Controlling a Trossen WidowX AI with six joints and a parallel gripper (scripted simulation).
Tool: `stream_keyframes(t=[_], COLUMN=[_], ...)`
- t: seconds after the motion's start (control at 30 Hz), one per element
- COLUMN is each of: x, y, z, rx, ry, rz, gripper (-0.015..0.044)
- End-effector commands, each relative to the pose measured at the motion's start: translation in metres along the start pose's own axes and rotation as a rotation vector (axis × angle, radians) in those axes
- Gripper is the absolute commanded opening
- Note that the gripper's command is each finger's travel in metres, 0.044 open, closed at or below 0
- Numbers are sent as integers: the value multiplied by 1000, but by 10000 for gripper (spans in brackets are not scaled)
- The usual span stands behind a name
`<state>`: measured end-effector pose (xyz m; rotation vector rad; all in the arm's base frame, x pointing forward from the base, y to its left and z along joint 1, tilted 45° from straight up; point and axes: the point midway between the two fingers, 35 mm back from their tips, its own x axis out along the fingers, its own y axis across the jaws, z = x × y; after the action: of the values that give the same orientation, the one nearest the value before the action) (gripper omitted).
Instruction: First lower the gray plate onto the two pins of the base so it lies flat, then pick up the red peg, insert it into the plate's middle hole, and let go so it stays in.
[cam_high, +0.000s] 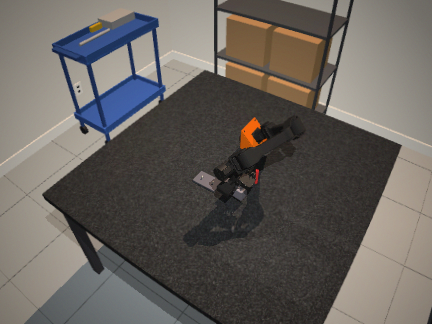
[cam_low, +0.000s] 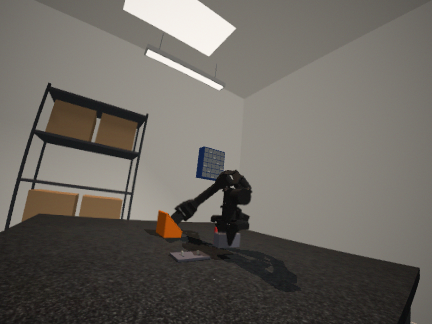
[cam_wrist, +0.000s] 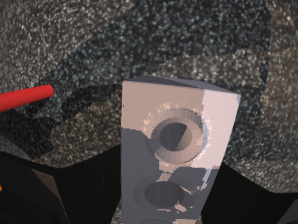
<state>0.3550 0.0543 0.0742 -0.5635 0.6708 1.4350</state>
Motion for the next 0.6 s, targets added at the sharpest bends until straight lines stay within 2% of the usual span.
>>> stream_keyframes(t=[0.0, 0.57], x=[-12, -66], y=[-2, -2], z=[-1, -3], rx=[-5, -3], ry=[7, 9], rz=[-3, -2], gripper=[0, 0])
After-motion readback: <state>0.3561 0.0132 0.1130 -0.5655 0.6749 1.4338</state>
